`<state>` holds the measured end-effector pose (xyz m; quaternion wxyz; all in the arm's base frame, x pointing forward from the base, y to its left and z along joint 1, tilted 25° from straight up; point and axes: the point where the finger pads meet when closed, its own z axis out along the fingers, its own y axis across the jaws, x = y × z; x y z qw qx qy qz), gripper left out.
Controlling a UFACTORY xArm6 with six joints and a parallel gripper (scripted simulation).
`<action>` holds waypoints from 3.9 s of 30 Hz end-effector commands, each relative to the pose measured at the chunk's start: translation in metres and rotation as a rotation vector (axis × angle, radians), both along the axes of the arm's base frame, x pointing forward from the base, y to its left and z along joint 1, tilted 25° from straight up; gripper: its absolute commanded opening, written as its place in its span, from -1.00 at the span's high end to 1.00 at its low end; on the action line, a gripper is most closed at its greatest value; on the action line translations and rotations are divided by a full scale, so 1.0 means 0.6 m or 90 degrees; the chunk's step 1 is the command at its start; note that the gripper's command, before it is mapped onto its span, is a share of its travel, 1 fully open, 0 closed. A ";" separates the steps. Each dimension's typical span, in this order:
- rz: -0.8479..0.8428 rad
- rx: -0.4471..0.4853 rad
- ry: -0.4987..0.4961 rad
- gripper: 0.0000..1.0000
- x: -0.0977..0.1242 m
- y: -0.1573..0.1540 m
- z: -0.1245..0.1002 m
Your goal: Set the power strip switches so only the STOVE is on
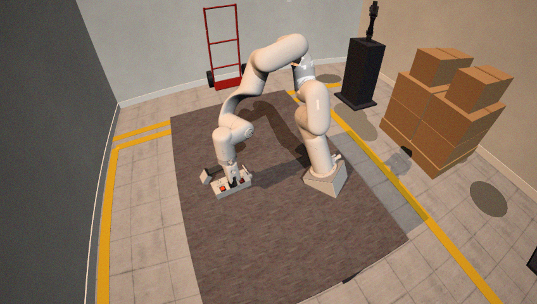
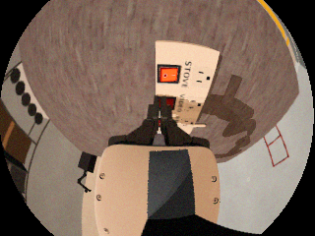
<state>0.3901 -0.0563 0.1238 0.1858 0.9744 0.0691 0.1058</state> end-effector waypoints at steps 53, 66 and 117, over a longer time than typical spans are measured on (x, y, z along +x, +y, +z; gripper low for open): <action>0.000 0.000 -0.001 -1.00 -0.026 0.040 0.106; 0.000 0.000 -0.001 -1.00 -0.049 0.074 0.195; 0.000 0.000 -0.001 -1.00 -0.052 0.079 0.208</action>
